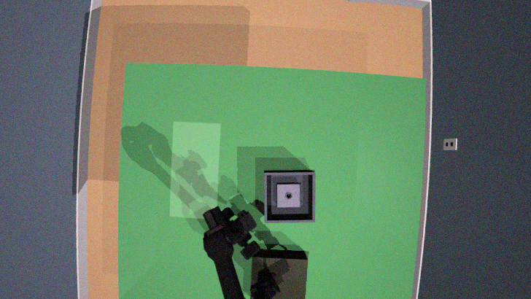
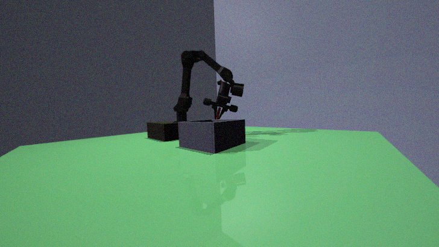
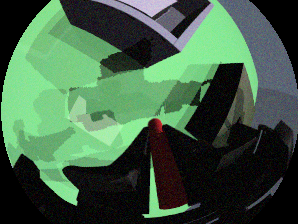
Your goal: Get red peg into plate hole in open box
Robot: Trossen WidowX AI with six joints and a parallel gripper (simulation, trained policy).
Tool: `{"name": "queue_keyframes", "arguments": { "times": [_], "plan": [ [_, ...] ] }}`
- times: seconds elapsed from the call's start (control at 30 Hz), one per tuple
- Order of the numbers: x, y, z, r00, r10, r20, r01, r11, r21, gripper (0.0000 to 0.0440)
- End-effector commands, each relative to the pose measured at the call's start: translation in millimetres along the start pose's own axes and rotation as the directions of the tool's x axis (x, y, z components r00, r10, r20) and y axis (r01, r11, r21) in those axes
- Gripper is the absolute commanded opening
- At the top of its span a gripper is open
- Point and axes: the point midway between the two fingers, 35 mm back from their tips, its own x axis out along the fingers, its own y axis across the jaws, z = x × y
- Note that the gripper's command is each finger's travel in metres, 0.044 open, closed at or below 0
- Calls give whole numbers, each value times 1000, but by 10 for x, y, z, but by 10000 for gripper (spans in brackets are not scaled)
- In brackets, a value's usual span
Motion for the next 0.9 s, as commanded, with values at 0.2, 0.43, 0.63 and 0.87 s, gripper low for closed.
{"name": "queue_keyframes", "arguments": {
  "times": [0.2,0.43,0.63,0.87],
  "plan": [
    [-280,3,382,998,26,55,-31,995,100,0],
    [-350,-17,736,996,38,87,-54,981,184,0],
    [-346,-60,1051,994,43,104,-68,968,241,0],
    [-258,-125,1416,992,49,114,-79,957,278,0]
  ]
}}
